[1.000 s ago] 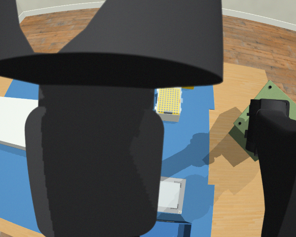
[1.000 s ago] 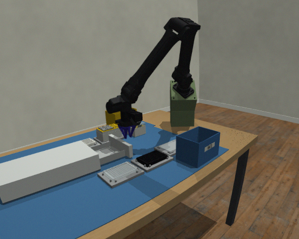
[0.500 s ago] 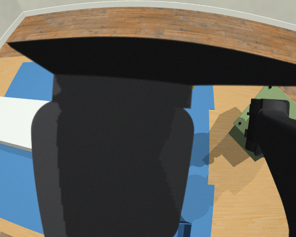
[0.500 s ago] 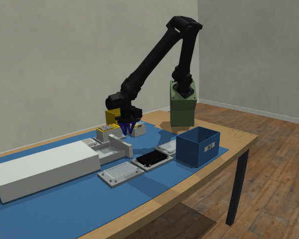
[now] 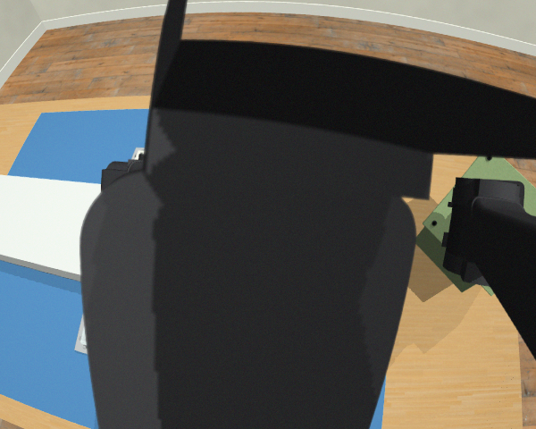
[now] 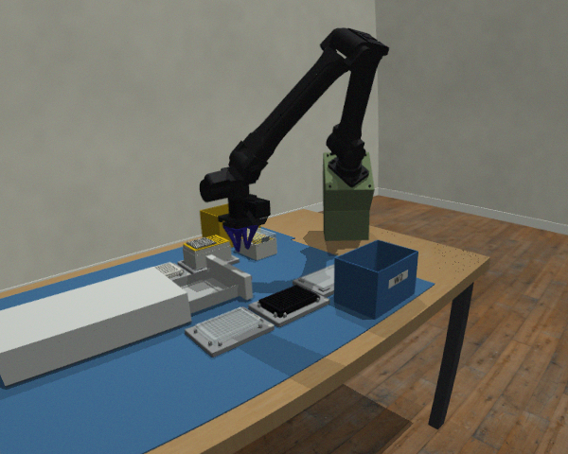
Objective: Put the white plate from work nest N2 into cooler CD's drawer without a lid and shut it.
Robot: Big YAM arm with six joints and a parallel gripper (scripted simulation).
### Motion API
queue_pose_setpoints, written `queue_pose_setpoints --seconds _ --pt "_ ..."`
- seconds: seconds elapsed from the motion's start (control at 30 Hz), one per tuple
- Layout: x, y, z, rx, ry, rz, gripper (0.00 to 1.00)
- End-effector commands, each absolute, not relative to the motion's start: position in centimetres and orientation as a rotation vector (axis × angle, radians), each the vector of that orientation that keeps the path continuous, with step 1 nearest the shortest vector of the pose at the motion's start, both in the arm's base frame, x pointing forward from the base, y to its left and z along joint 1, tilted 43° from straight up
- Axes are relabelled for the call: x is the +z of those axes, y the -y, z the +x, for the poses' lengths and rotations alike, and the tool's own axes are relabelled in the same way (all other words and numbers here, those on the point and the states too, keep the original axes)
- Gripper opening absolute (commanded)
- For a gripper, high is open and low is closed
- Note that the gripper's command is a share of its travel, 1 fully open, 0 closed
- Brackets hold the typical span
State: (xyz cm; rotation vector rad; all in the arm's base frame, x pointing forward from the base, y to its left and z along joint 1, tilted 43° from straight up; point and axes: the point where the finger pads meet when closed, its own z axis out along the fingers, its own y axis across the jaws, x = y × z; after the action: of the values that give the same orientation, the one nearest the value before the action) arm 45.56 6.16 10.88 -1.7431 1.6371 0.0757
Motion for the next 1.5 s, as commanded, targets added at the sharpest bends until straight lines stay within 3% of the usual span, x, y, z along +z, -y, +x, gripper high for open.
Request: queue_pose_setpoints --seconds 0.0,1.47 --pt "12.7 -4.9 45.7 0.034 -1.616 -1.736 0.30" --pt "15.5 -3.3 45.0 0.026 -1.600 -1.745 0.30"
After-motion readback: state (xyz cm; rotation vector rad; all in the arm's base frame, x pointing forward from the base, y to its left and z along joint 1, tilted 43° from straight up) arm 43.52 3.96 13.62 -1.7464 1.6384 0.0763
